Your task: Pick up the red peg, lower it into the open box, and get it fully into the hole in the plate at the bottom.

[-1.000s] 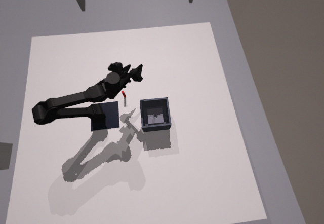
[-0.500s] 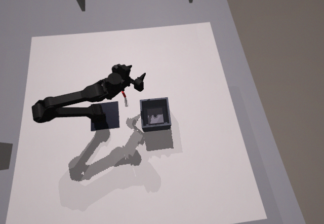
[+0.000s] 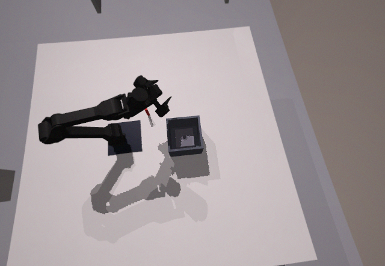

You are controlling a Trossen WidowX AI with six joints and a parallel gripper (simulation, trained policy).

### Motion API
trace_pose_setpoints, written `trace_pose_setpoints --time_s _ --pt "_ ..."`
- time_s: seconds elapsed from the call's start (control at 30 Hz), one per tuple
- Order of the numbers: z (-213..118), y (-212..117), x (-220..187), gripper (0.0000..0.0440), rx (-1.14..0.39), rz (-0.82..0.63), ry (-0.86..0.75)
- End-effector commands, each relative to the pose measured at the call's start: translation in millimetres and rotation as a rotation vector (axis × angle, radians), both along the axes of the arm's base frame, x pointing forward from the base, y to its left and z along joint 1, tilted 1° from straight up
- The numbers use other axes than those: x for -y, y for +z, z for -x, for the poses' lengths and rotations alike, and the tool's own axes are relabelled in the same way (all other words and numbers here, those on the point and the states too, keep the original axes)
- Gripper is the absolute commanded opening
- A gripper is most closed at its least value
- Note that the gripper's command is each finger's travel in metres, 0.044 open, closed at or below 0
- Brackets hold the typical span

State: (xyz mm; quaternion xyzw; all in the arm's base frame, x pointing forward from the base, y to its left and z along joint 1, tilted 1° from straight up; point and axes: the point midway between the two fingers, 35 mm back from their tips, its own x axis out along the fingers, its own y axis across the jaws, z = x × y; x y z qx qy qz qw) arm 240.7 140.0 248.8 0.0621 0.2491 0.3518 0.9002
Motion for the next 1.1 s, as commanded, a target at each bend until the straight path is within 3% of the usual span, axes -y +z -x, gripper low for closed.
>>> trace_pose_setpoints --time_s 0.0,1.07 --pt "2 -3 4 0.0440 -0.111 -0.046 -0.062" --pt "51 -63 24 0.0440 -1.065 -0.240 -0.596"
